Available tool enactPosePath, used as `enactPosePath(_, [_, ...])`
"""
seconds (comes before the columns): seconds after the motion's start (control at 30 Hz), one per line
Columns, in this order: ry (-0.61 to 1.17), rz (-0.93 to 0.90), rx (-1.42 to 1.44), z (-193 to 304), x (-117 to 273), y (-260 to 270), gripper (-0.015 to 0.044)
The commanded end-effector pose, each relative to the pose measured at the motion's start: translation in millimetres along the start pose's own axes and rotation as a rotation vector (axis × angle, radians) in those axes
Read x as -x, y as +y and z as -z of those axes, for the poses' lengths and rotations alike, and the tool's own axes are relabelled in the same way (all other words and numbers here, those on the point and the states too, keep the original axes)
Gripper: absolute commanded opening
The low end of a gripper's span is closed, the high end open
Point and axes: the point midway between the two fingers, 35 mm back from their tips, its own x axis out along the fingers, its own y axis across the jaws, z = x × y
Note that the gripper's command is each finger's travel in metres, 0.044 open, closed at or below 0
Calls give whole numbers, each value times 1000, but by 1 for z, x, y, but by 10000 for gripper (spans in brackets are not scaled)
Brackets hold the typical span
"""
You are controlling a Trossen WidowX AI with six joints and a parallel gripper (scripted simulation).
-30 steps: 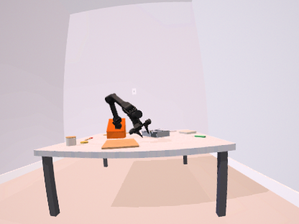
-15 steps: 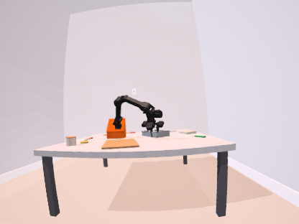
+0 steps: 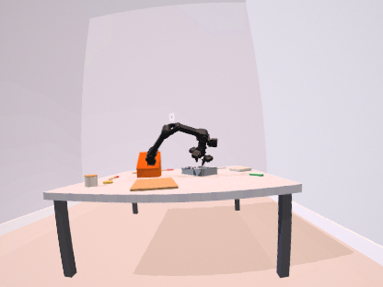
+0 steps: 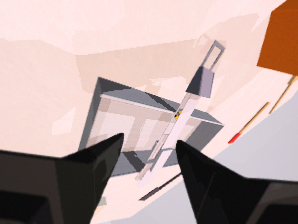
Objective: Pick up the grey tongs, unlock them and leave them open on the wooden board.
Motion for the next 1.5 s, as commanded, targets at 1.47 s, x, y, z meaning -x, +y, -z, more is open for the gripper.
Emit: enactPosePath(1.47, [-210,18,-230,22,-57,-38,260])
